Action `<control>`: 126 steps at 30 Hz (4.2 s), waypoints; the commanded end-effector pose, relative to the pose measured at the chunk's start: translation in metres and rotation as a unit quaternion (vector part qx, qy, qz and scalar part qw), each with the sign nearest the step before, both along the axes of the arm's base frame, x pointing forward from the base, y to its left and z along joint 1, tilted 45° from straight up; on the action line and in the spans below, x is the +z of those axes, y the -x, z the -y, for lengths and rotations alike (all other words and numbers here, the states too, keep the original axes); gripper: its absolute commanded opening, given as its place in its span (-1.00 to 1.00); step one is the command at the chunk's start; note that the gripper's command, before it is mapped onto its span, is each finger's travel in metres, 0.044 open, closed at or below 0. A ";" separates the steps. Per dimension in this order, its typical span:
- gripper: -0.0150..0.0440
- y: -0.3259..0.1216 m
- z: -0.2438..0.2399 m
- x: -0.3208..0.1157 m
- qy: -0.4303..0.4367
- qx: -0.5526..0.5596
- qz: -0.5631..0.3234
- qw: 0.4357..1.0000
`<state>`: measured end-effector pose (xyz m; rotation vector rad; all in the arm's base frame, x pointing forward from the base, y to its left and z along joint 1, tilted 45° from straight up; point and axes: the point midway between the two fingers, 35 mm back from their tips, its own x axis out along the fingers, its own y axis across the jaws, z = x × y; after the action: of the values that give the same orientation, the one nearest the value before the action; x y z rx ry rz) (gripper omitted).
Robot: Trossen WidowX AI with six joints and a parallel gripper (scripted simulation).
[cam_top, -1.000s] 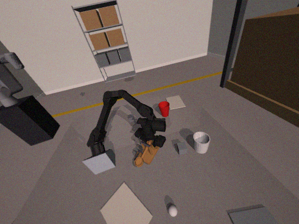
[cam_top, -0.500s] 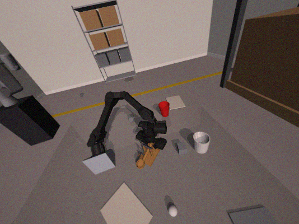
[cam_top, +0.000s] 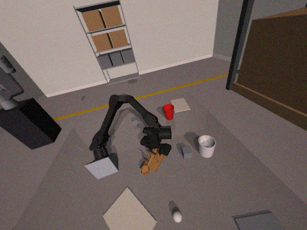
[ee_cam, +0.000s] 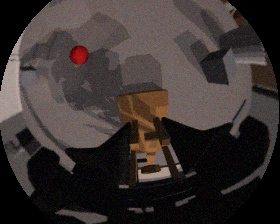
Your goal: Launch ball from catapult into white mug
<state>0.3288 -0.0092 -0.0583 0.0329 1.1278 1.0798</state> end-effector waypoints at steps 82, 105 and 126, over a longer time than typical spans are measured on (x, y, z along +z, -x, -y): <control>0.73 0.001 -0.001 0.000 0.002 -0.003 0.003 1.000; -0.49 0.002 0.035 0.035 0.004 -0.005 0.001 1.000; -0.49 -0.003 0.040 0.028 -0.004 -0.245 -0.237 0.940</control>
<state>0.3298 -0.0431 -0.0291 0.5081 1.4114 0.7094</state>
